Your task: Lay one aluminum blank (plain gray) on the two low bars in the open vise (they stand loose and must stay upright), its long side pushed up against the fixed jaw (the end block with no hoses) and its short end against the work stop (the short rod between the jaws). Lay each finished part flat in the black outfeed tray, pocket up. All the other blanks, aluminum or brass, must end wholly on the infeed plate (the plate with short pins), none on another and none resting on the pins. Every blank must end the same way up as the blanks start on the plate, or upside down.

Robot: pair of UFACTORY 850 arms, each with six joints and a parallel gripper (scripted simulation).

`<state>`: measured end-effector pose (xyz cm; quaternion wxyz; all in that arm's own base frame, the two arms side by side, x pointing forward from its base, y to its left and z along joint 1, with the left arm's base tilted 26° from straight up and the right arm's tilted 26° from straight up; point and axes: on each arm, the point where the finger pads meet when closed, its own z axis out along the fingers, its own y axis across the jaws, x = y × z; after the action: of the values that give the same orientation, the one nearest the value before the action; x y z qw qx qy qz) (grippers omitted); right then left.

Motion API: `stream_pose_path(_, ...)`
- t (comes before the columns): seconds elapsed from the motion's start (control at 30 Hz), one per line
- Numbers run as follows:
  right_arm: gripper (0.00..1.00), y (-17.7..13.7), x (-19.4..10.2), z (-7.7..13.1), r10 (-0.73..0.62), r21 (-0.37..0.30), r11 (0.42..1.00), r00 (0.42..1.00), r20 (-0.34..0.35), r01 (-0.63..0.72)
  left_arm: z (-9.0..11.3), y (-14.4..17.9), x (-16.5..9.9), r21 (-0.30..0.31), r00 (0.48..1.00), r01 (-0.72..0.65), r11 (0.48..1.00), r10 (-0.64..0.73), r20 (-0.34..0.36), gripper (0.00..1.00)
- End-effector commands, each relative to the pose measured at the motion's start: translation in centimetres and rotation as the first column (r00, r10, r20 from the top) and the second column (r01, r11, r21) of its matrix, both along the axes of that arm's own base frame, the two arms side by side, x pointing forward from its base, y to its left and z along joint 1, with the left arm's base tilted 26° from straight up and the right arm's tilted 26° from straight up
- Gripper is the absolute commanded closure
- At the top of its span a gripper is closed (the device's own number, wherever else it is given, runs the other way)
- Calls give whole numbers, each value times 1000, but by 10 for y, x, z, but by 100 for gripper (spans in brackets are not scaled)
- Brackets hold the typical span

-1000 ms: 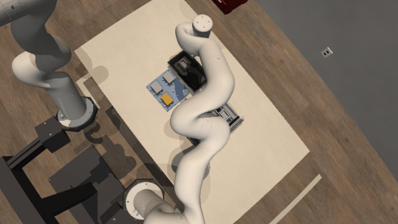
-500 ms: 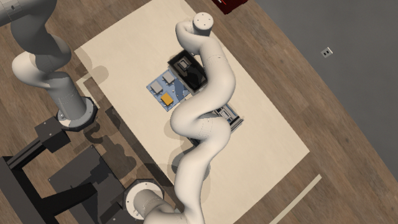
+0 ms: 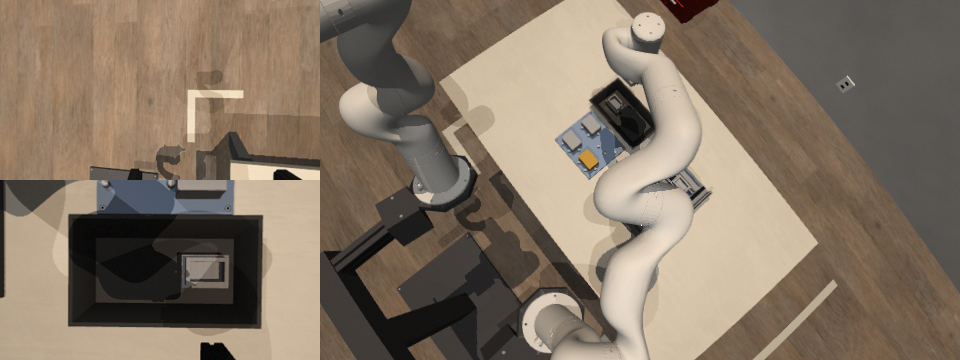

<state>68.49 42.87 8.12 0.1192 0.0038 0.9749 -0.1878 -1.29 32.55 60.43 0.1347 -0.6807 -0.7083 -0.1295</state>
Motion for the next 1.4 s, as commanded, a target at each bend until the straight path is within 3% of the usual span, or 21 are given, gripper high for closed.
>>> stream_pose_path(0.0,100,5,-2,12,1,2,1000,1000,2,-1,1,0,0,2,1000,0,1000,0,0,0)
stream_pose_path(0.43,100,1,-1,17,0,1,1000,1000,3,0,1,0,0,2,1000,0,1000,0,0,0)
stream_pose_path(0.83,100,-74,13,53,-5,-8,1000,1000,14,5,1,0,0,2,1000,0,1000,0,0,0)
stream_pose_path(1.27,100,-144,8,81,-6,-12,1000,1000,17,6,1,0,0,2,1000,0,1000,0,0,0)
stream_pose_path(1.33,100,-144,8,81,-6,-12,1000,1000,17,6,1,0,0,2,1000,0,1000,0,0,0)
stream_pose_path(1.37,100,-161,4,86,-6,-12,1000,1000,17,6,1,0,0,2,1000,0,1000,0,0,0)
